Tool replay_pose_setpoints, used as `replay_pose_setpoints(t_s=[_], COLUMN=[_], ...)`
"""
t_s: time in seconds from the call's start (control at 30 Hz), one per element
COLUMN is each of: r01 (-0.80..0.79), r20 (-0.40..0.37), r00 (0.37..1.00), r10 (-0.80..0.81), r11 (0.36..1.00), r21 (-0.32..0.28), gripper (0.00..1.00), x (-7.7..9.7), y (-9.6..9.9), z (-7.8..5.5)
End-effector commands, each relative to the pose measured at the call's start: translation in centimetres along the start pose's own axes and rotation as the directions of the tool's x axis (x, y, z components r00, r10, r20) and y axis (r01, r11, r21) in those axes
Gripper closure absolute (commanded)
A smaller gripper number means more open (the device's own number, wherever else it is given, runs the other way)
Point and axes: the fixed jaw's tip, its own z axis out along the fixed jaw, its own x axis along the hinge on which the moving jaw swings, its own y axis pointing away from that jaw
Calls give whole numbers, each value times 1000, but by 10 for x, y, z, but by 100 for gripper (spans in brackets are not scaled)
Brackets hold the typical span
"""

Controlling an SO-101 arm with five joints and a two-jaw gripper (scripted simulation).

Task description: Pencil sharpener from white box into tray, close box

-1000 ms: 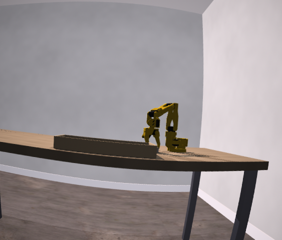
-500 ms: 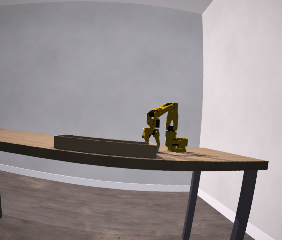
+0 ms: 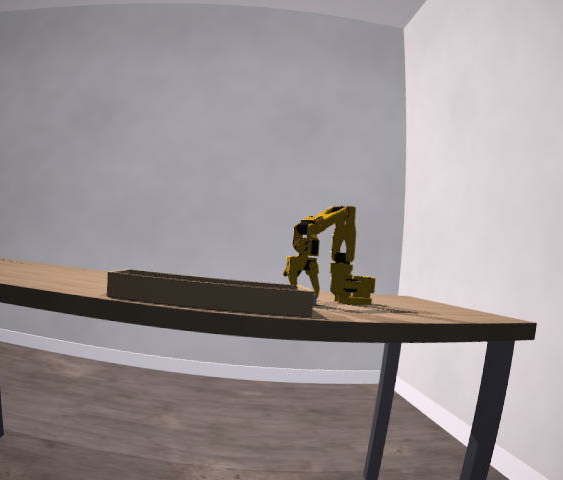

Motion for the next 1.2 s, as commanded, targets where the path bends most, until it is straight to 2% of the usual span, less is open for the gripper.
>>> replay_pose_setpoints(t_s=[0.0,0.6,1.17], r01=[2,2,2], r20=[-8,-8,-8], r00=[1000,1000,1000], r10=[-2,-2,-2], r11=[1000,1000,1000], r21=[-13,-13,-13], gripper=[71,79,79], x=[3,3,3], y=[1,1,1], z=[-2,-2,-2])
